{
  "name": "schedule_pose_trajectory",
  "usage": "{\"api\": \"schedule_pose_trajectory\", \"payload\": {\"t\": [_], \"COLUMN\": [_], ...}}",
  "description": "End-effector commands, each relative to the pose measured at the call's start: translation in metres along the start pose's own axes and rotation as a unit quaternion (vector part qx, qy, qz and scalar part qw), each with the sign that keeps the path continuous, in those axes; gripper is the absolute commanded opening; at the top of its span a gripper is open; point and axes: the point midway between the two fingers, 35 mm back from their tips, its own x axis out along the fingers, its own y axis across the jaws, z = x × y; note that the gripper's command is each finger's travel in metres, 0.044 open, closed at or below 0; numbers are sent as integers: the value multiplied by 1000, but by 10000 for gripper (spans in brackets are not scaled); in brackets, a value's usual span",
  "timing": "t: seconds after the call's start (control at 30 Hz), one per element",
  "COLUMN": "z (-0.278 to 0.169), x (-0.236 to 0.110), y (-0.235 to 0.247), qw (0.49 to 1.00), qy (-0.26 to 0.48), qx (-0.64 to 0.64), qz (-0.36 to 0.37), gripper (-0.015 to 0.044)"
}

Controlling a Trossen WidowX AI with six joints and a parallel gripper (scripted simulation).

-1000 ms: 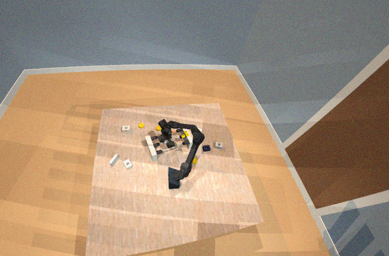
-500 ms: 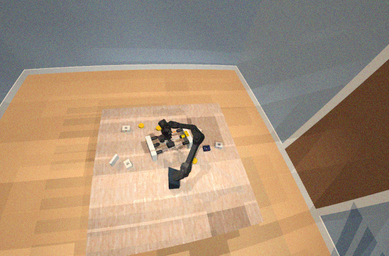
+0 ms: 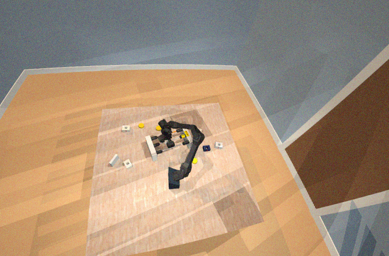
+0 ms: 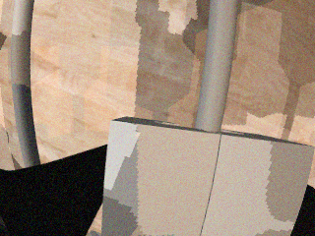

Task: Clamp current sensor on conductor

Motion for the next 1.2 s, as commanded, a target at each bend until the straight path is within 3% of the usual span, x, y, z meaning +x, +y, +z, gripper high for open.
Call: {"api": "schedule_pose_trajectory", "payload": {"t": [0.0, 0.73, 1.17], "z": [0, 0, 0], "x": [0, 0, 0], "y": [0, 0, 0], "qw": [1000, 1000, 1000], "qy": [0, 0, 0], "qx": [0, 0, 0], "qz": [0, 0, 0], "gripper": [0, 0, 341]}}
